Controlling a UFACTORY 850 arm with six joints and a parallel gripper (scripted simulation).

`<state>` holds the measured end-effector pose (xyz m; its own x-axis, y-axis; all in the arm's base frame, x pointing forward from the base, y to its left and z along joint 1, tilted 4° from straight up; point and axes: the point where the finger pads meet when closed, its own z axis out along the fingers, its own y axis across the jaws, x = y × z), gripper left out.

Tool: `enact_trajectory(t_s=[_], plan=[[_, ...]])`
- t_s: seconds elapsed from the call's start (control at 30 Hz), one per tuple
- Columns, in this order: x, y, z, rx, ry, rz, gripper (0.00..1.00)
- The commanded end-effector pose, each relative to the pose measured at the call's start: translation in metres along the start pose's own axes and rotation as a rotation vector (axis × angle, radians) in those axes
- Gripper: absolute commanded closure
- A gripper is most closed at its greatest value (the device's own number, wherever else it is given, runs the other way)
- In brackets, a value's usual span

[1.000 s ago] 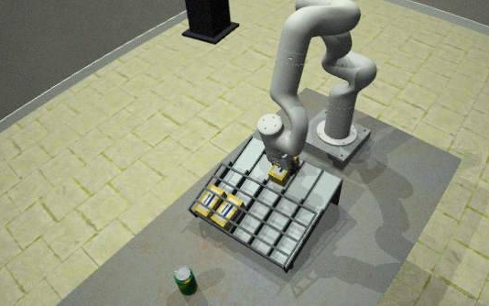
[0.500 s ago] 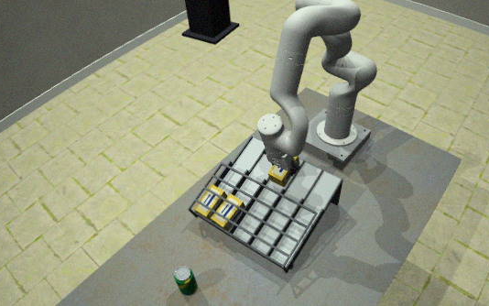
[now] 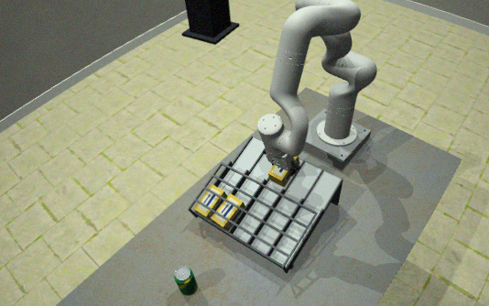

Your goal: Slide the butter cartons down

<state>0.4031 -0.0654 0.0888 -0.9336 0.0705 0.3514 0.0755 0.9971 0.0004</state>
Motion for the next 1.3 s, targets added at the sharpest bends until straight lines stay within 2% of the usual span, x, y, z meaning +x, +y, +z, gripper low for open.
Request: enact_trajectory(t_s=[0.0,0.83,0.87,1.27], plan=[[-0.0006,0.0,-0.0008,0.0,-0.002,0.0,0.1],[-0.0006,0.0,-0.0008,0.0,-0.002,0.0,0.09],[-0.0006,0.0,-0.0008,0.0,-0.002,0.0,0.0],[-0.0006,0.0,-0.0008,0.0,-0.002,0.0,0.0]])
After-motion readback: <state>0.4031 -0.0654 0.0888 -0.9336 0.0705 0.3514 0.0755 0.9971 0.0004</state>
